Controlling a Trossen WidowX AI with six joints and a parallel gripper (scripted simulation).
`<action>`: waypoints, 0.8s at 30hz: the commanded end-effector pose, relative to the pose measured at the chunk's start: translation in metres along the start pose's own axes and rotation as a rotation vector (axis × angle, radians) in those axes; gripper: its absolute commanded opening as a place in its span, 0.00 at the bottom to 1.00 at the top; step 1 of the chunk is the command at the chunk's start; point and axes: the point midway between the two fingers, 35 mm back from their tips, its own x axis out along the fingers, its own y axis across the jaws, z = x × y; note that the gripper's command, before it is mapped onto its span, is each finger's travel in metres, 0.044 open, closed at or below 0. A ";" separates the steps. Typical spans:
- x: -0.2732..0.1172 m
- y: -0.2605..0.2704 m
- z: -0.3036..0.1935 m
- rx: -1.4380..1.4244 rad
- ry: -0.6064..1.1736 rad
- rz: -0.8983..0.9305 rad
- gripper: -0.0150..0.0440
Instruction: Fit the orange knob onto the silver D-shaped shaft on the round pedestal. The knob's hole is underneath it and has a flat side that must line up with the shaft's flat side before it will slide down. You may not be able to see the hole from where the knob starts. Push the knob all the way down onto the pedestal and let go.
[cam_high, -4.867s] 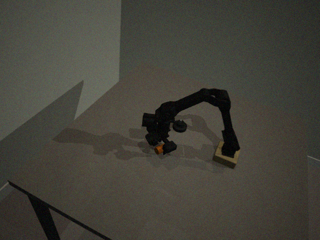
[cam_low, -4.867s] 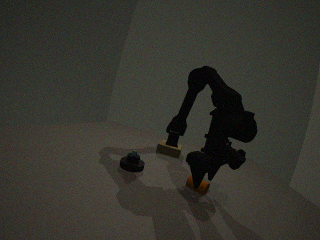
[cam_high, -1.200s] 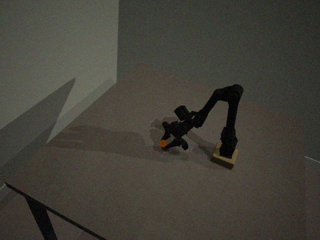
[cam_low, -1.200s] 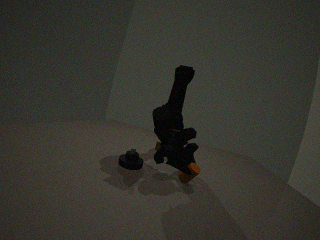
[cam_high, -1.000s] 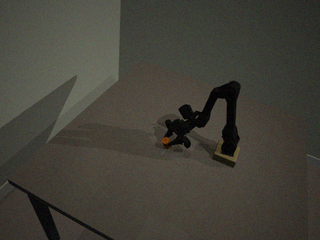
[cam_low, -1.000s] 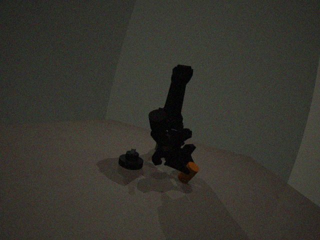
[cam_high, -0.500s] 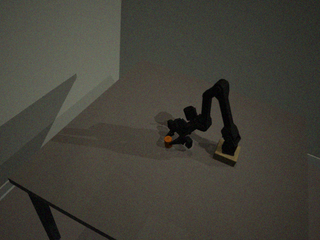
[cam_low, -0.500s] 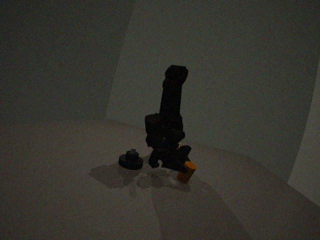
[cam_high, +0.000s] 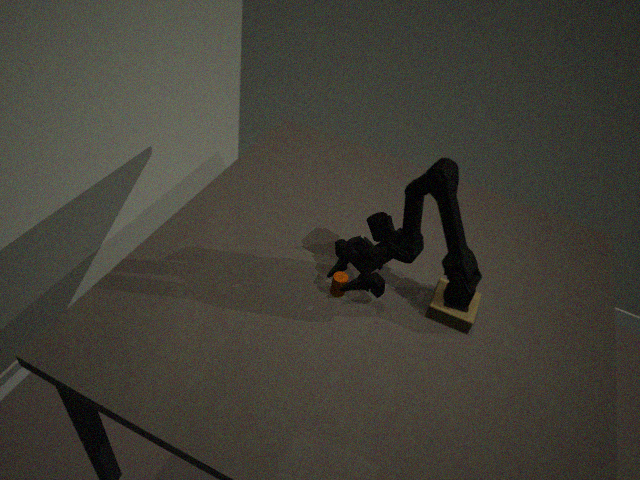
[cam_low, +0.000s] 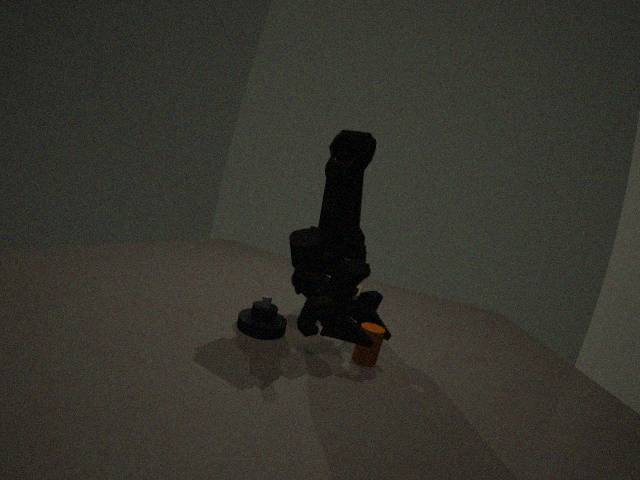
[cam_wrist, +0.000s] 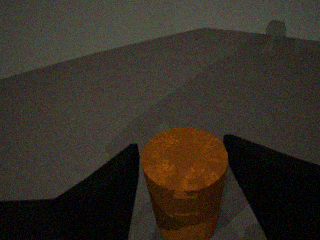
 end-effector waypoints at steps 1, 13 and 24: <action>0.000 0.000 0.000 0.002 -0.002 0.001 0.69; 0.000 0.000 0.000 0.002 -0.002 0.001 0.74; 0.000 0.000 0.000 0.002 -0.002 0.001 1.00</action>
